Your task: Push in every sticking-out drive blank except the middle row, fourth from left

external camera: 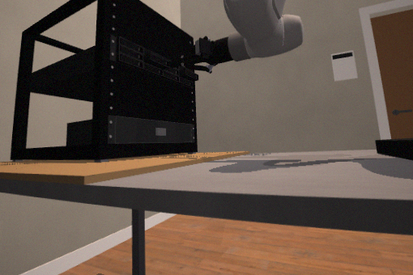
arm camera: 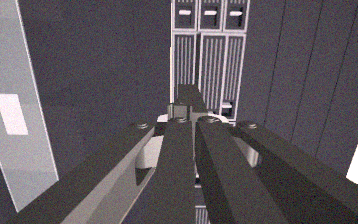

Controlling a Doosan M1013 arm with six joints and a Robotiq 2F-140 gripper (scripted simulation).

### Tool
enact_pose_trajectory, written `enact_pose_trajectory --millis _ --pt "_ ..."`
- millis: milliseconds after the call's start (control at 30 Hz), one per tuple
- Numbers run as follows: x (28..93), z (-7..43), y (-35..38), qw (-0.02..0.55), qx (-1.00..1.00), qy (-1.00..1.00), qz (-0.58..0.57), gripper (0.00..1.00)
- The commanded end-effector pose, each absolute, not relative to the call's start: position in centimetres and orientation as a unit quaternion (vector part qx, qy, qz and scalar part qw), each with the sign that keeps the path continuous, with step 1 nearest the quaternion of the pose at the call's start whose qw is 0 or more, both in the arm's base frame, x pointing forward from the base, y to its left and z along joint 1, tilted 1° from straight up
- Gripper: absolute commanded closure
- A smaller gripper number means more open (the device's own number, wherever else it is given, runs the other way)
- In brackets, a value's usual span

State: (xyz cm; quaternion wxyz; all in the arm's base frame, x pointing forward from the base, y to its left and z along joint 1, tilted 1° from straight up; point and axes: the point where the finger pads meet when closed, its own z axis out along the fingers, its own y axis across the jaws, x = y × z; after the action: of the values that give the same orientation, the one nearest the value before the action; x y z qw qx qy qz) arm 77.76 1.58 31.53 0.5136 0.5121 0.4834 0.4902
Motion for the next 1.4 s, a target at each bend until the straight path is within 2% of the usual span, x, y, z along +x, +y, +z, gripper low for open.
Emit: enact_pose_trajectory --millis 0,167,633,1367 --pt "77.8 32.2 1.6 0.514 0.512 0.483 0.491 0.9" --pt "77.7 34.4 1.6 0.514 0.512 0.483 0.491 0.9" --pt "81.6 34.5 1.4 0.514 0.512 0.483 0.491 0.9" --pt "81.7 34.5 1.4 0.514 0.512 0.483 0.491 0.9"
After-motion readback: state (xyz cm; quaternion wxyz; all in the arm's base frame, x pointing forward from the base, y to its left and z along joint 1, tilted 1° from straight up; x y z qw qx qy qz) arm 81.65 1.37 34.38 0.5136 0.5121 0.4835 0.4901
